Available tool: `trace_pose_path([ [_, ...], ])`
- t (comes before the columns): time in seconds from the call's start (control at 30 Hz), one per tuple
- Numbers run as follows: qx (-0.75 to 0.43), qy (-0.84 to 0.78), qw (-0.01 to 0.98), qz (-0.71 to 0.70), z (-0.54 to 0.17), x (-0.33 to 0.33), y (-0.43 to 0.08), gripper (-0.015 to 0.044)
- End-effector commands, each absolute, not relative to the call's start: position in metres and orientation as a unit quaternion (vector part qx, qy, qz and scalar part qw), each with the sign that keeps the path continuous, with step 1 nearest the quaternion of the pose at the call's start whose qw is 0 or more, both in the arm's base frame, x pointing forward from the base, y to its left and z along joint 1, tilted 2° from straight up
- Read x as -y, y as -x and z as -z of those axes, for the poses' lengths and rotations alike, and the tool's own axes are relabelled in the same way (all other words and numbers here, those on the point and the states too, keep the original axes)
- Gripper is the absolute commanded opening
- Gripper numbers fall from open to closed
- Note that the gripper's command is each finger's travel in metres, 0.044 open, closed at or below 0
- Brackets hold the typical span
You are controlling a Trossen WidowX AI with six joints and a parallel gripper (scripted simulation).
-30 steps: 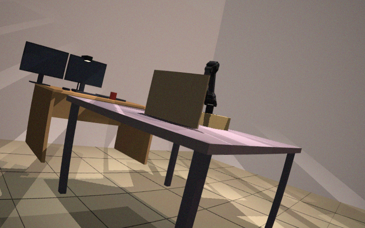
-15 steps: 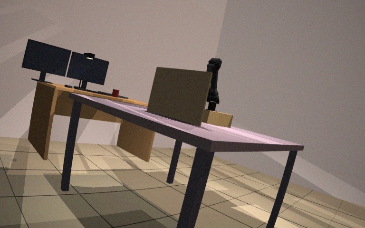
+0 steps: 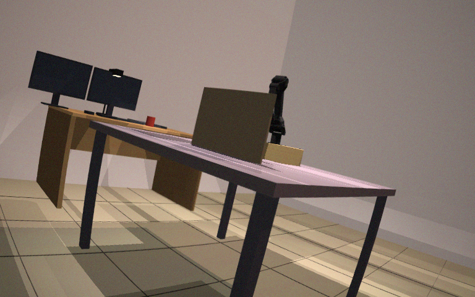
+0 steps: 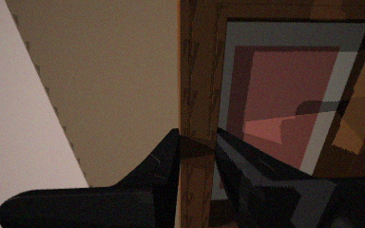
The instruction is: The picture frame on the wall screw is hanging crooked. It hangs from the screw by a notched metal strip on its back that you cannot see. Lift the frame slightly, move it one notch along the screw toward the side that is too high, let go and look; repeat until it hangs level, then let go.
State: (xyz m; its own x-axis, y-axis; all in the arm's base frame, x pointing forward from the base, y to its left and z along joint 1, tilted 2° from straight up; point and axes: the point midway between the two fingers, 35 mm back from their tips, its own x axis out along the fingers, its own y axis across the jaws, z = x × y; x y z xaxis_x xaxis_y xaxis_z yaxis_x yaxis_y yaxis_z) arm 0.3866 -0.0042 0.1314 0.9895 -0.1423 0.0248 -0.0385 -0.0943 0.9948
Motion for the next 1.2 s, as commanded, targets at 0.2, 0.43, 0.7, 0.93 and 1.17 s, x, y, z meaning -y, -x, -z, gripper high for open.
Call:
trace_pose_path([
  [0.2, 0.06, -0.712, 0.698, 0.041, -0.1307, 0.004, -0.3867, 0.0],
  [0.43, 0.059, -0.698, 0.713, 0.042, -0.1302, 0.0038, -0.3867, 0.0],
  [0.7, 0.058, -0.693, 0.717, 0.043, -0.1301, 0.0037, -0.3868, 0.0026],
  [0.93, 0.058, -0.693, 0.717, 0.043, -0.1301, 0.0037, -0.3868, 0.021],
  [1.17, 0.059, -0.7, 0.71, 0.042, -0.1296, 0.0021, -0.3791, 0.026],
])
